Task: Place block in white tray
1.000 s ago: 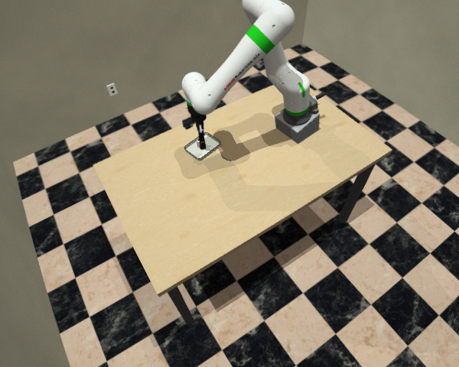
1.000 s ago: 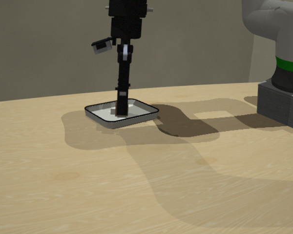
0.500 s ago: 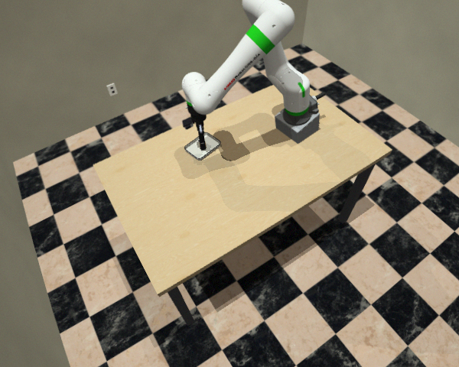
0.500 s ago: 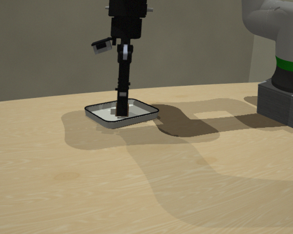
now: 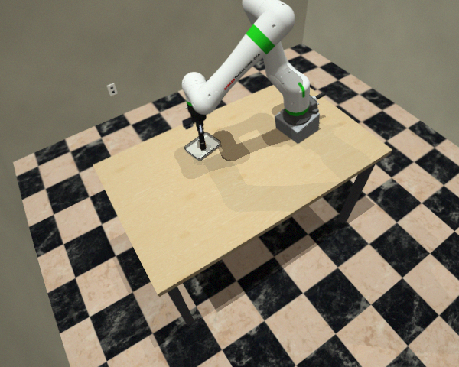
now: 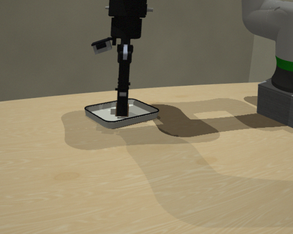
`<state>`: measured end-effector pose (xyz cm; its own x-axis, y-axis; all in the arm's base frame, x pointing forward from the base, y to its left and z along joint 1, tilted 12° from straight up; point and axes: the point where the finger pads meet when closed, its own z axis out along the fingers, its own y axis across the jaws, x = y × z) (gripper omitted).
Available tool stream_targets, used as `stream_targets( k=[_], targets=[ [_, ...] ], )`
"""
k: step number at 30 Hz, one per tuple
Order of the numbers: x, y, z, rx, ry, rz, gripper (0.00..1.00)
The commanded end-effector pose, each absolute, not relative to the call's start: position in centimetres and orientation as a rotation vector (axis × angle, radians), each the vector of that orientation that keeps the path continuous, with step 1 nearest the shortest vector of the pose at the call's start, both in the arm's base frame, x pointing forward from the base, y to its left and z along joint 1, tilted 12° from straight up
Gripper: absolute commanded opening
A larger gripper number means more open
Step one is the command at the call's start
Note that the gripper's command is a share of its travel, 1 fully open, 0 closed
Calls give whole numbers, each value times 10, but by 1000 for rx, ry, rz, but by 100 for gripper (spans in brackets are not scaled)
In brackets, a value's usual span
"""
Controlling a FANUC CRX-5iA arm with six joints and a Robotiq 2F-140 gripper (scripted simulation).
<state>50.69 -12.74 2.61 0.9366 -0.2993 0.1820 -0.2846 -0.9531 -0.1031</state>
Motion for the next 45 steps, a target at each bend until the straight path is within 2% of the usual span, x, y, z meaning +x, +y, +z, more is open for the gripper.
stream_targets(
  k=[1, 19, 45],
  targets=[
    [507, -128, 27, -3017, 455, -304, 35],
    [507, -128, 31, -3017, 455, -304, 35],
    [496, -130, 82, -3017, 455, -304, 35]
  ],
)
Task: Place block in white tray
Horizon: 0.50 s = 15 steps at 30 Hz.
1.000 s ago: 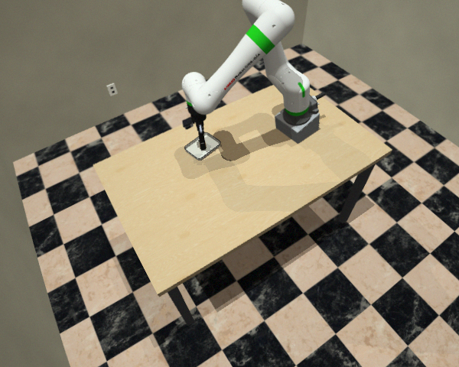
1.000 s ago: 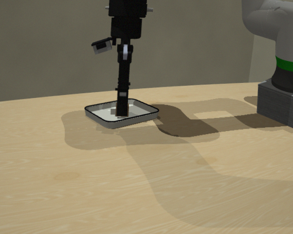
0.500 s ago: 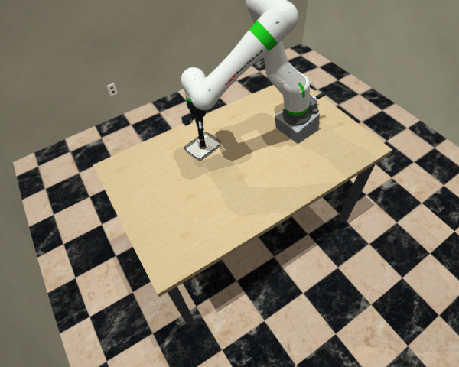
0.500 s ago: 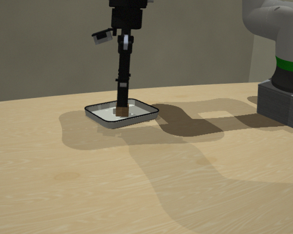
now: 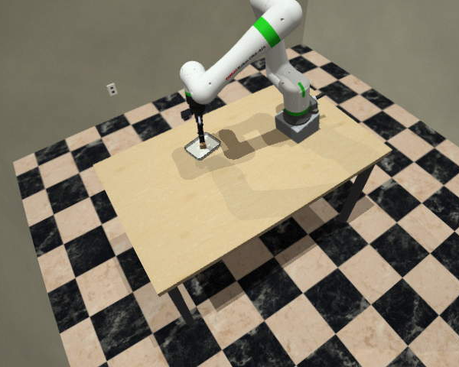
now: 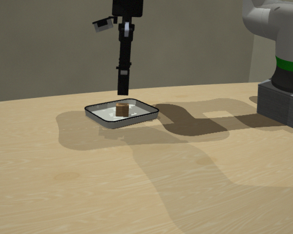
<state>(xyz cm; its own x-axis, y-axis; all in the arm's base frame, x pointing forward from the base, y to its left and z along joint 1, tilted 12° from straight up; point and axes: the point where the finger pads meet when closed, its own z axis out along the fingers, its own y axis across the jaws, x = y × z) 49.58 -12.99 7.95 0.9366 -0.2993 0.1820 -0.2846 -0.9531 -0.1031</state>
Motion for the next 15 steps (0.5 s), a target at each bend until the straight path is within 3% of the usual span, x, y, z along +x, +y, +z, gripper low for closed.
stream_targets(
  k=[1, 11, 15],
  targets=[
    [496, -130, 82, -3017, 455, -304, 35],
    [493, -130, 82, -3017, 455, -304, 35],
    [445, -118, 71, -3017, 455, -303, 35]
  ],
)
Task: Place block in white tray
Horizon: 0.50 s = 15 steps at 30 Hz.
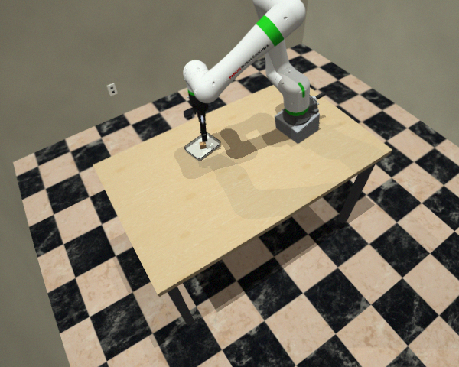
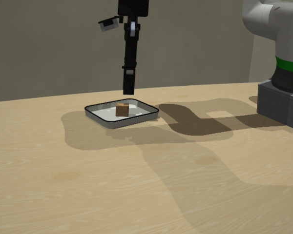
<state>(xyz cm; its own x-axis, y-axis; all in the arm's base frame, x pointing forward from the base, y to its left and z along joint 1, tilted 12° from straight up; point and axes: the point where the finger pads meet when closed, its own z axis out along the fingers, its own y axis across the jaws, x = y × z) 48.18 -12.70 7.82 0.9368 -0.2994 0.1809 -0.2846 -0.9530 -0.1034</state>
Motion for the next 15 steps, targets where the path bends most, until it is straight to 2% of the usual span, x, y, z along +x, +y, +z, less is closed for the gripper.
stream_targets(
  k=[1, 2, 4, 6, 15],
  targets=[
    [424, -111, 68, -3017, 455, -304, 35],
    [408, -107, 65, -3017, 455, -304, 35],
    [408, -107, 65, -3017, 455, -304, 35],
    [364, -95, 56, -3017, 455, -304, 35],
    [269, -71, 37, -3017, 455, -304, 35]
  ],
)
